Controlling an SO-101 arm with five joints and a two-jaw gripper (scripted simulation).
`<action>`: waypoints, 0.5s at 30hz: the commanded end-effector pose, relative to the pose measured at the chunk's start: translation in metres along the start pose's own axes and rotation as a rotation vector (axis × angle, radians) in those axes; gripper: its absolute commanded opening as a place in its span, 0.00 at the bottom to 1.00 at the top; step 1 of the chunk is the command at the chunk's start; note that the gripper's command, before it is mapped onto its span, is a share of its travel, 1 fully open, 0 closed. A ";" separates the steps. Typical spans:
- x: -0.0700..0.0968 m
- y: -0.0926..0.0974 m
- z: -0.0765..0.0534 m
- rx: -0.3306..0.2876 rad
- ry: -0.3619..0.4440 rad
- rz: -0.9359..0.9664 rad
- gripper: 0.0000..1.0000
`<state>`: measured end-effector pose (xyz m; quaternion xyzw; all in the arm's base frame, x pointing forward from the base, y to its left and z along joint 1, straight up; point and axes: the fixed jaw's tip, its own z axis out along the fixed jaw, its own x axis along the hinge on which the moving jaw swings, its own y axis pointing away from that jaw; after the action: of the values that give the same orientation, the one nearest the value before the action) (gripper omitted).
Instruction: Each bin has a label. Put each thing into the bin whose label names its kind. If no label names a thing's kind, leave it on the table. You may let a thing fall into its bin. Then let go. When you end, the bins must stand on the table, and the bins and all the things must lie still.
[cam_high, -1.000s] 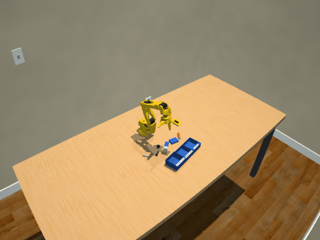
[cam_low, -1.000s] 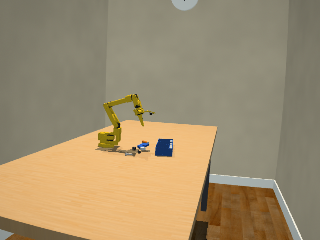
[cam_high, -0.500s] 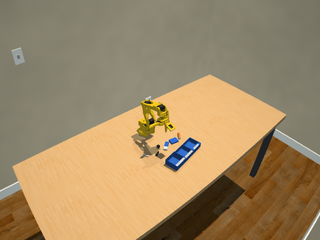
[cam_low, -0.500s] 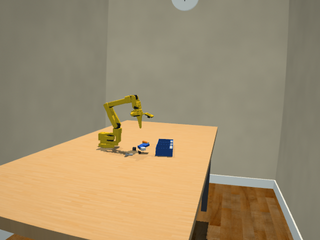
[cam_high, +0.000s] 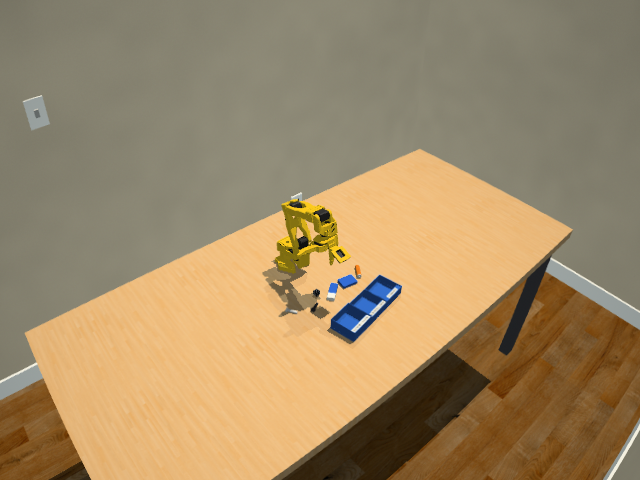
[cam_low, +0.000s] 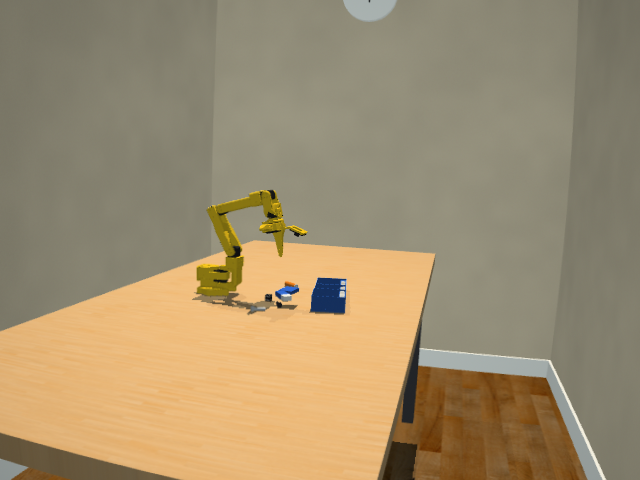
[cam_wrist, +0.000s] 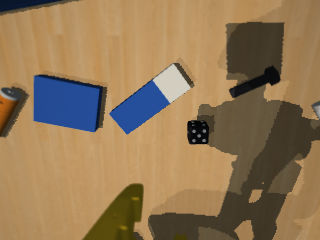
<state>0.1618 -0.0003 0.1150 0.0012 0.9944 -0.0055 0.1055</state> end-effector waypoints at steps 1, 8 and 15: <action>0.000 -0.002 -0.002 0.001 -0.004 0.020 1.00; -0.001 -0.002 -0.002 0.001 -0.004 0.019 1.00; -0.016 -0.004 -0.003 0.006 -0.057 -0.002 1.00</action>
<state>0.1642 -0.0012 0.1125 0.0028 0.9952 -0.0055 0.0980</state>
